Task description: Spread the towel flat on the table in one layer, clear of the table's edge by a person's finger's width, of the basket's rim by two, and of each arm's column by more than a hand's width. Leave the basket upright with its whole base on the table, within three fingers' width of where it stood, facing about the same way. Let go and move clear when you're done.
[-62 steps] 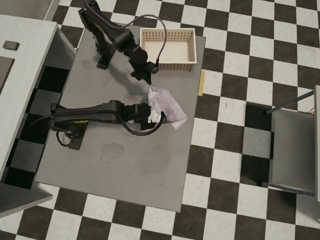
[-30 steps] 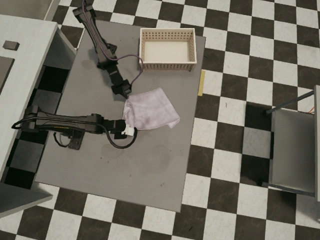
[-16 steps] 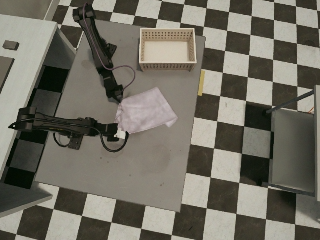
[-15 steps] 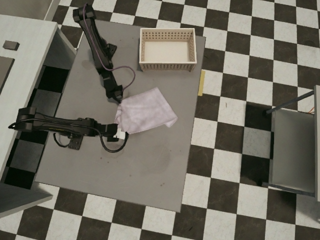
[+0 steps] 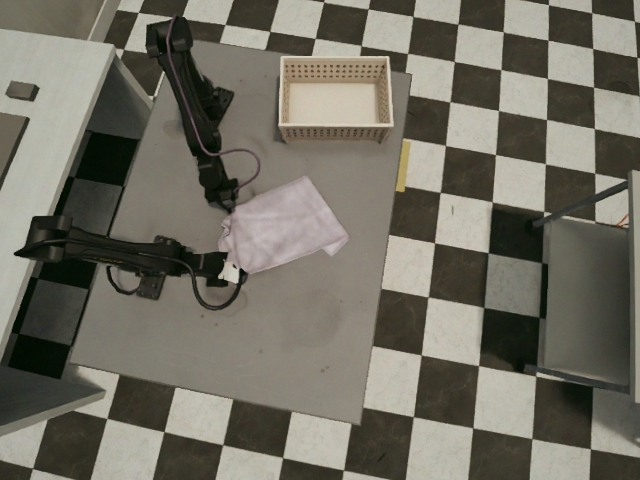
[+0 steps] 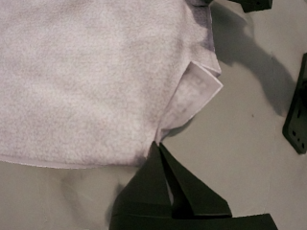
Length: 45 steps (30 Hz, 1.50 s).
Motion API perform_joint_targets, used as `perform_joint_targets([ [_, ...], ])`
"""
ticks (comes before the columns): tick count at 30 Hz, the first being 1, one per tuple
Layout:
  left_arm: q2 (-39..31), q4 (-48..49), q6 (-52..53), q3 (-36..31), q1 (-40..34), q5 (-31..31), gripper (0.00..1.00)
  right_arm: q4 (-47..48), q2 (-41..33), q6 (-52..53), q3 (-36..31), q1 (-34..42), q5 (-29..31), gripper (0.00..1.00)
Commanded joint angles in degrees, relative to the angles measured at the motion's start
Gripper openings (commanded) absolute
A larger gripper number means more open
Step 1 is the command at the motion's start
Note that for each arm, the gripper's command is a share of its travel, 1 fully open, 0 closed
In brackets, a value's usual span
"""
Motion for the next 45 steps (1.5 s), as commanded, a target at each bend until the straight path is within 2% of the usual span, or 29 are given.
perform_joint_targets([
  [1, 1.29, 1.32, -0.33, -1.47, -1.14, 0.02, 0.0, 3.42, -1.7, -0.34, -2.07, -1.13, 1.31, 0.0],
  [10, 2.46, 1.8, -0.33, -1.83, -2.18, 0.01, 0.0, 5.22, -2.18, -0.35, -4.39, -1.58, 1.28, 0.0],
  [19, 2.53, 1.84, -0.33, -1.47, -3.69, 0.08, 0.0, 2.69, -4.89, -0.29, -5.9, -2.16, 1.34, 0.0],
  [20, 0.1, 1.24, -0.38, 0.55, -3.73, 0.1, 0.12, 1.4, -5.81, -0.37, -4.11, -2.27, 1.28, 0.12],
  [22, 0.11, 1.22, -0.39, 0.41, -3.32, 0.08, 0.12, 1.16, -6.04, -0.4, -3.86, -2.31, 1.26, 0.12],
  [23, -0.96, -0.41, -0.39, 1.22, -3.25, 0.05, 0.33, -0.83, -7.15, -0.39, -2.02, -2.31, 1.27, 0.33],
  [25, -0.96, -0.52, -0.37, 1.28, -3.25, 0.06, 0.33, -1.14, -7.33, -0.42, -1.94, -2.12, 1.25, 0.33],
  [26, -1.95, -2.13, -0.37, 1.97, -3.25, 0.06, 0.54, -3.02, -8.28, -0.41, -0.89, -2.11, 1.16, 0.54],
  [28, -1.98, -2.32, -0.37, 2.08, -3.25, 0.06, 0.54, -3.47, -8.48, -0.41, -0.74, -2.11, 1.08, 0.54],
  [29, -2.43, -3.11, -0.37, 2.43, -3.25, 0.06, 0.64, -4.43, -8.94, -0.41, -0.2, -2.11, 1.08, 0.64],
  [33, -2.45, -3.25, -0.37, 2.51, -3.25, 0.05, 0.64, -4.77, -9.11, -0.42, -0.09, -2.12, 1.07, 0.64],
  [34, -4.18, -6.2, -0.36, 3.93, -3.25, 0.05, 0.64, -8.09, -10.57, -0.4, 2.0, -2.1, 1.08, 0.64],
  [36, -4.18, -6.48, -0.37, 4.09, -3.25, 0.06, 0.64, -8.62, -10.72, -0.4, 2.22, -2.1, 1.08, 0.64],
  [37, -6.97, -11.23, -0.35, 6.64, -3.24, 0.06, 0.64, -13.26, -12.48, -0.35, 5.8, -2.05, 1.1, 0.64],
  [42, -8.25, -15.71, -0.37, 9.44, -3.25, 0.05, 0.64, -18.95, -14.0, -0.4, 9.49, -2.1, 1.07, 0.64],
  [43, -8.52, -16.45, -0.45, 9.89, -1.85, -0.02, 0.64, -19.34, -11.13, -0.51, 10.8, -0.92, 0.98, 0.64],
  [45, -8.29, -16.78, -0.43, 10.12, -1.83, -0.02, 0.64, -19.63, -10.91, -0.49, 11.07, -0.93, 0.98, 0.64],
])
